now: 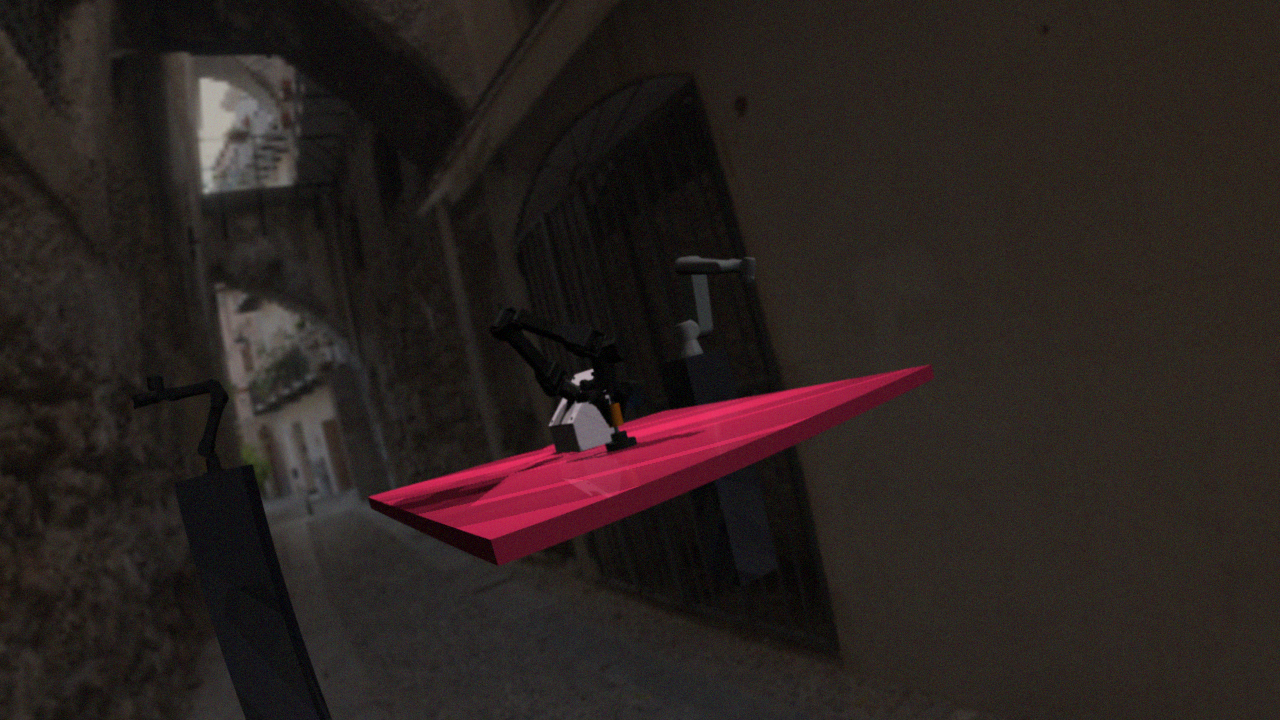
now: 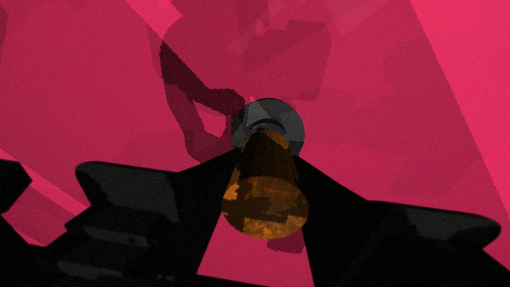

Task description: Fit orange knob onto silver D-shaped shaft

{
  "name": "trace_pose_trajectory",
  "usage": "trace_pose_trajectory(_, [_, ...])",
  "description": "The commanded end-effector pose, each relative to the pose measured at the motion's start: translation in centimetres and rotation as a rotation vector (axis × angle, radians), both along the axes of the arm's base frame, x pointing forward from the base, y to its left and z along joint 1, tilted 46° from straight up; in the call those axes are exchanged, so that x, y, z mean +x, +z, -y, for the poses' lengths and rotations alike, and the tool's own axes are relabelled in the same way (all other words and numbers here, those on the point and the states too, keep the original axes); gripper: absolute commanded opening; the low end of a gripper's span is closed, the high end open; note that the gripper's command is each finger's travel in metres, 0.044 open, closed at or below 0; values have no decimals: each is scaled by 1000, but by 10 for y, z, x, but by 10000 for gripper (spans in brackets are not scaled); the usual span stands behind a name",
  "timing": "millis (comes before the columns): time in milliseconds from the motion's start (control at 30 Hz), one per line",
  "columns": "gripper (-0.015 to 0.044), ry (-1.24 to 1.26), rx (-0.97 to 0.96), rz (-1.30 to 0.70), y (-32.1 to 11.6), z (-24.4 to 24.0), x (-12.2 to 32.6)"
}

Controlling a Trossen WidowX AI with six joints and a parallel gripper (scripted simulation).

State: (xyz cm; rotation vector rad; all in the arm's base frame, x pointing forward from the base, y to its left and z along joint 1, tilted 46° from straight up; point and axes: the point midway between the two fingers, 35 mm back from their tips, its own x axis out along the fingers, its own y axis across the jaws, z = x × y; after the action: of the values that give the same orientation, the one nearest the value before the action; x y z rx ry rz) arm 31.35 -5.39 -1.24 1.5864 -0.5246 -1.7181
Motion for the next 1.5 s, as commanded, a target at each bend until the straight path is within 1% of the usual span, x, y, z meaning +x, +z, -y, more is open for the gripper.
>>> trace_pose_trajectory(0, [0,7,-3,-2,3,-1,0])
trace_pose_trajectory(133, [0,-16,-1,23,3,-1,1])
trace_pose_trajectory(233, [0,-108,3,126,3,-1,1])
trace_pose_trajectory(1467, [0,-1862,93,2021,0,-1,0])
